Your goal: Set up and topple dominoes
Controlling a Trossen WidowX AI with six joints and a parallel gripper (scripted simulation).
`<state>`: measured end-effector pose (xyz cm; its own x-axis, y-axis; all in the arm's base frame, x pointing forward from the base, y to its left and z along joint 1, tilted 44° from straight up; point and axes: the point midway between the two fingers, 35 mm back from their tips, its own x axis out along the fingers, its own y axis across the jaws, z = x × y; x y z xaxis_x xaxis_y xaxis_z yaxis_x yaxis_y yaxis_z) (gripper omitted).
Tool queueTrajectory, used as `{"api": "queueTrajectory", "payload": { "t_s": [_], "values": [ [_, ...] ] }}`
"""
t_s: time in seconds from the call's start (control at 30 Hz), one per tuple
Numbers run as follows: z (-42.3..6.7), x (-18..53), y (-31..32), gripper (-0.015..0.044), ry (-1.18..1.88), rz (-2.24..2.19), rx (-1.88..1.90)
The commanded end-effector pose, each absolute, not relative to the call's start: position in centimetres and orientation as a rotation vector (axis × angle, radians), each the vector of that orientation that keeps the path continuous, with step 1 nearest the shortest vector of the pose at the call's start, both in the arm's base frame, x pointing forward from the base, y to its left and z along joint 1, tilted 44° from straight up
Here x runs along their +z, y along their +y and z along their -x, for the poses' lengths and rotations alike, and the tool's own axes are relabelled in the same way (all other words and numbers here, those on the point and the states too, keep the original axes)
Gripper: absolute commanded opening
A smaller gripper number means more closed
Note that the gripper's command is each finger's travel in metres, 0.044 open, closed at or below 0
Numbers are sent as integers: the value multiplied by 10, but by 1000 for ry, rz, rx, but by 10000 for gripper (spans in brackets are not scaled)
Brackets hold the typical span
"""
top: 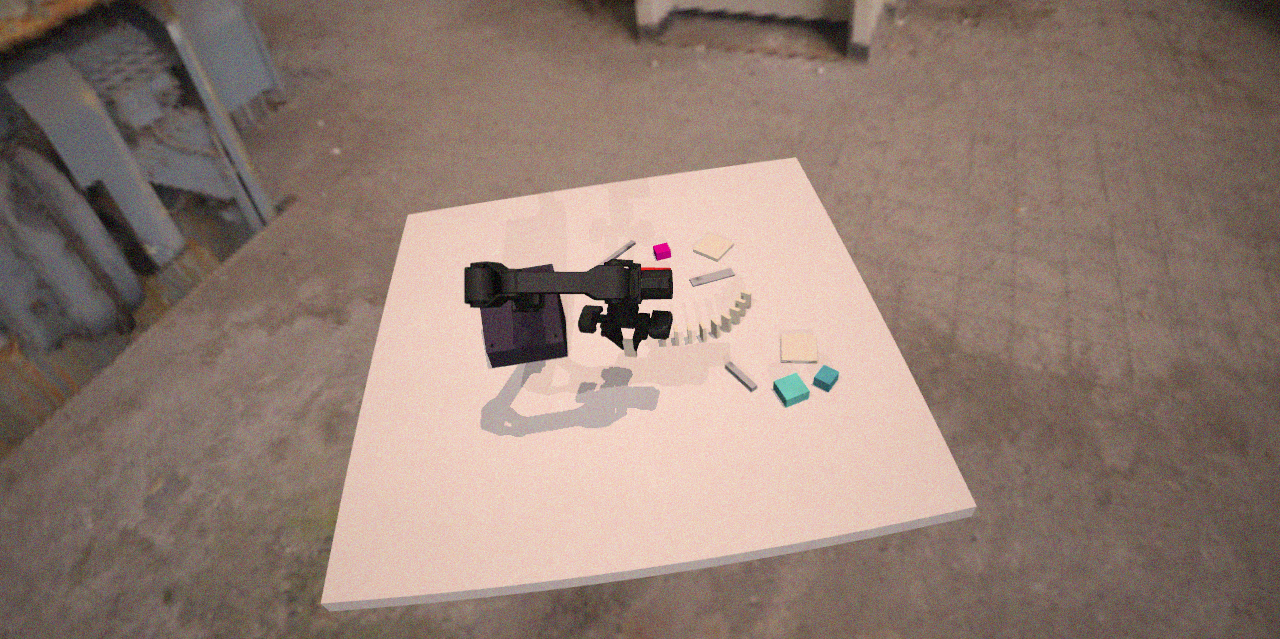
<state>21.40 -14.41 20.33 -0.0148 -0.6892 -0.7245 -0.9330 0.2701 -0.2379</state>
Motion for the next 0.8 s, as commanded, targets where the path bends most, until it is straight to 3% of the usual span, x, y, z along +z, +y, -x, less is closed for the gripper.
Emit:
{"api": "queueTrajectory", "payload": {
  "t_s": [0.0, 0.77],
  "values": [
    [-241, 173, -115, 107, 1726, 1203, 83],
    [-271, 101, -37, 107, 1460, 512, -683]
  ]
}}
